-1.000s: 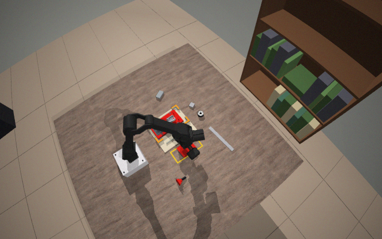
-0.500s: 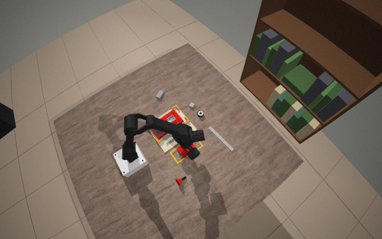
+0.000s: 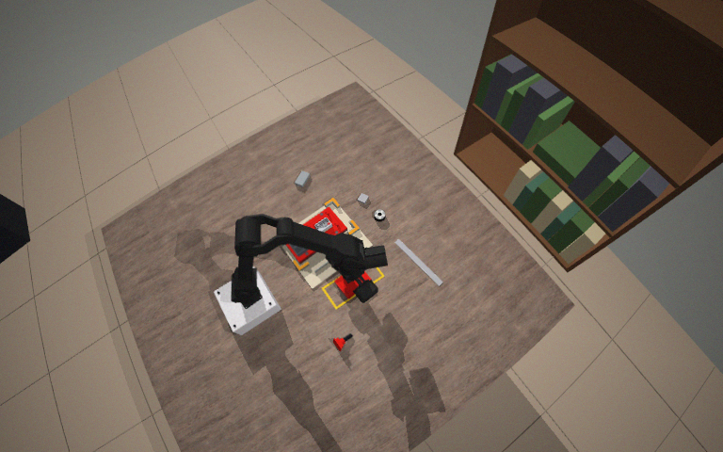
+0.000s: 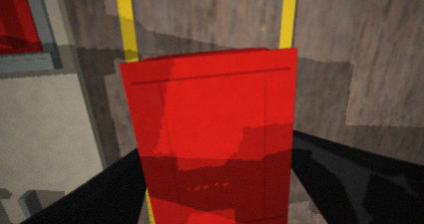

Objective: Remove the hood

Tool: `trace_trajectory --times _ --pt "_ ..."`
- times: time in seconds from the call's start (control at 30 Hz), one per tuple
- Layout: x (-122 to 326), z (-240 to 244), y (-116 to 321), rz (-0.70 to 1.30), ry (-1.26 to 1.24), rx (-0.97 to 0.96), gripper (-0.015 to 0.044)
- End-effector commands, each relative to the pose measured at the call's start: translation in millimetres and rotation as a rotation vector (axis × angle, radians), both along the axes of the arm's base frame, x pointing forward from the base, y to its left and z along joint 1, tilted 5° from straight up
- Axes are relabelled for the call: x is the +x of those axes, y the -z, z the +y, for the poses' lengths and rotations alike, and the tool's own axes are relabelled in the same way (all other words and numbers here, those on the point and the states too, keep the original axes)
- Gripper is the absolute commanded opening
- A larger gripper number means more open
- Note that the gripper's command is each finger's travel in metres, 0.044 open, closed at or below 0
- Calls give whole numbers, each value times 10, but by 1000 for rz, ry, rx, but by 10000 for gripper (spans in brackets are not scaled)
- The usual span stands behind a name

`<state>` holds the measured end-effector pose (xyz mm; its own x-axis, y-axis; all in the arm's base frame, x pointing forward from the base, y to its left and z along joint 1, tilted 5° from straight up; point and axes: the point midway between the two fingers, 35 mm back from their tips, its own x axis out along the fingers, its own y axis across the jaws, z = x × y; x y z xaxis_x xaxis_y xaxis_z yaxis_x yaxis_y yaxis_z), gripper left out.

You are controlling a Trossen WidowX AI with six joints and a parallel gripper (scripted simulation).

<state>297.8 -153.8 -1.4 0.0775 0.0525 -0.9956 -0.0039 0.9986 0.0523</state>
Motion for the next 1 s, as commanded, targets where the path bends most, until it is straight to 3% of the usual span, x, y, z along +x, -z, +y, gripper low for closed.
trace_trajectory --times 0.0,0.1,0.43,0.97 --pt "2 -1 -4 -1 0 -1 367" --pt "2 -3 -20 -1 0 -1 440" --pt "-46 -39 -703 4 0 -1 440" --pt "-48 -39 -717 4 0 -1 440"
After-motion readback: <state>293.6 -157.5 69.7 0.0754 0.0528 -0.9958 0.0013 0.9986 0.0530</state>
